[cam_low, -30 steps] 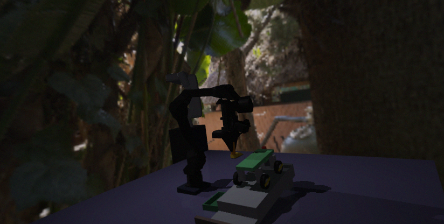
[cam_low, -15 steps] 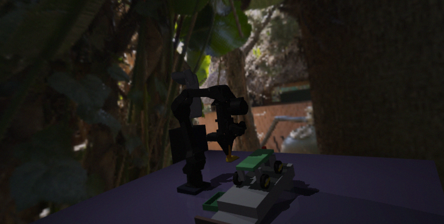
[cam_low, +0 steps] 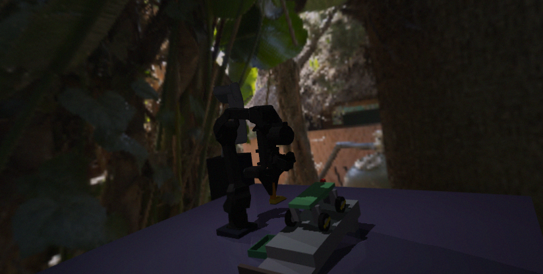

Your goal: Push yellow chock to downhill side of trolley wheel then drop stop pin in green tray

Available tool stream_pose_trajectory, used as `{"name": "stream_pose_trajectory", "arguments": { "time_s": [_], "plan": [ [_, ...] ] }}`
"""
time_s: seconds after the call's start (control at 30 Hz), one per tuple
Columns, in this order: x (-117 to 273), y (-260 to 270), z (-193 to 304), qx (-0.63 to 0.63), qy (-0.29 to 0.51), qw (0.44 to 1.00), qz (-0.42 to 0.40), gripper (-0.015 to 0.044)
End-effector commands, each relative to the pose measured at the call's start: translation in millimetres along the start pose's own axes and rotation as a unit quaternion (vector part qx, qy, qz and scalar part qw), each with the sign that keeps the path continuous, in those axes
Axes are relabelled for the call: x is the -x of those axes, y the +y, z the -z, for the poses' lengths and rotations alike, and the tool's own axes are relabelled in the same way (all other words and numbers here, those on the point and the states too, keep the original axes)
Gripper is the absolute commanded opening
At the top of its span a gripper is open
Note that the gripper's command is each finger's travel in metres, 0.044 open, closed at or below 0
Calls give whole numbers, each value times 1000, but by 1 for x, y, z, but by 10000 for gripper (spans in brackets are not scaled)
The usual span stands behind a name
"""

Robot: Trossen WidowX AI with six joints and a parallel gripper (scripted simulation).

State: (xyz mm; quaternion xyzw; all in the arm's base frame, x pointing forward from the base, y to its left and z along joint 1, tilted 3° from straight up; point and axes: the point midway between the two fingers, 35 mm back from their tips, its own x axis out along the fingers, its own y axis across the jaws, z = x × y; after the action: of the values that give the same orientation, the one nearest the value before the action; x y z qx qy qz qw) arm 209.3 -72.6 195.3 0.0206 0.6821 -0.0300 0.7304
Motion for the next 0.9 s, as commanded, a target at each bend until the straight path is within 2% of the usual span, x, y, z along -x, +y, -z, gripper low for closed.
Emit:
{"name": "stream_pose_trajectory", "arguments": {
  "time_s": [0.0, 0.87],
  "plan": [
    [-1, -15, -5, 2, -2, 1000, -1, 0],
    [-4, -105, -27, 3, -1, 1000, -13, 0]
  ]
}}
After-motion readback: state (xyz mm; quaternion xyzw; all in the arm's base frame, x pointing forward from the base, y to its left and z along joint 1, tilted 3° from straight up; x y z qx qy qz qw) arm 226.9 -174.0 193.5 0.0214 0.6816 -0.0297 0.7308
